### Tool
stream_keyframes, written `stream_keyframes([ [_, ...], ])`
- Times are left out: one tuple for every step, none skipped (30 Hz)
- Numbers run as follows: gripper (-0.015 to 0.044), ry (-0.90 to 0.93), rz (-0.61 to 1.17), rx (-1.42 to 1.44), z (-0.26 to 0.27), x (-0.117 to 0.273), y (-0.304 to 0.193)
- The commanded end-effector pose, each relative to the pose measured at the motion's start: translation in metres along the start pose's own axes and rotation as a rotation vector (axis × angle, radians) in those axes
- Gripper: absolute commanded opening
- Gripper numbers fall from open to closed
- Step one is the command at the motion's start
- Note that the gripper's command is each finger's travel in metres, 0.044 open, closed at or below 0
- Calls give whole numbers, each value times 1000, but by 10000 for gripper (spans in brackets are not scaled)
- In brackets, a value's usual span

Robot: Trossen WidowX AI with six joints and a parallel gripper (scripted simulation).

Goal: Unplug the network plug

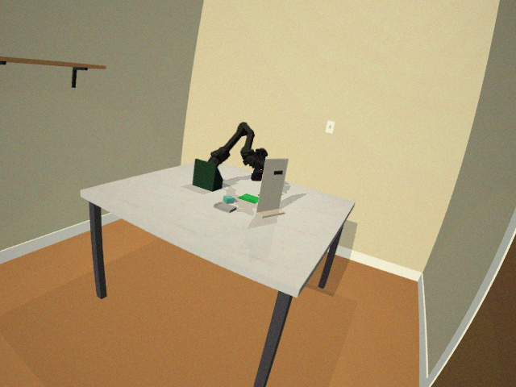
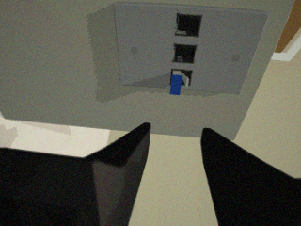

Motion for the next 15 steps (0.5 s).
stream_keyframes([
  [156,-4,-9,3,-2,-6,5],
  [156,-4,-9,3,-3,-7,5],
  [156,-4,-9,3,-3,-9,6],
  [156,-4,-9,3,-3,-10,6],
  [156,-5,-9,3,-3,-11,7],
  [156,-5,-9,3,-3,-13,7],
  [156,-5,-9,3,-3,-14,8],
  [156,-5,-9,3,-3,-15,8],
  [156,-5,-9,3,-3,-17,9],
  [156,-5,-9,3,-4,-18,9],
  [156,-5,-9,3,-4,-20,9],
  [156,-5,-9,3,-4,-21,10],
  [156,-5,-9,3,-4,-22,10],
  [156,-5,-9,3,-4,-24,11],
  [156,-5,-9,3,-4,-25,11],
])
Point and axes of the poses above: the point midway between the two fingers, 35 mm back from their tips, its own x axis back along the fingers, its own z axis across the jaws, y = z × x, the point moved 1 cm from there along x, back along the fingers, and after that the axes turned 8 degrees about x, right-handed, at the moved point
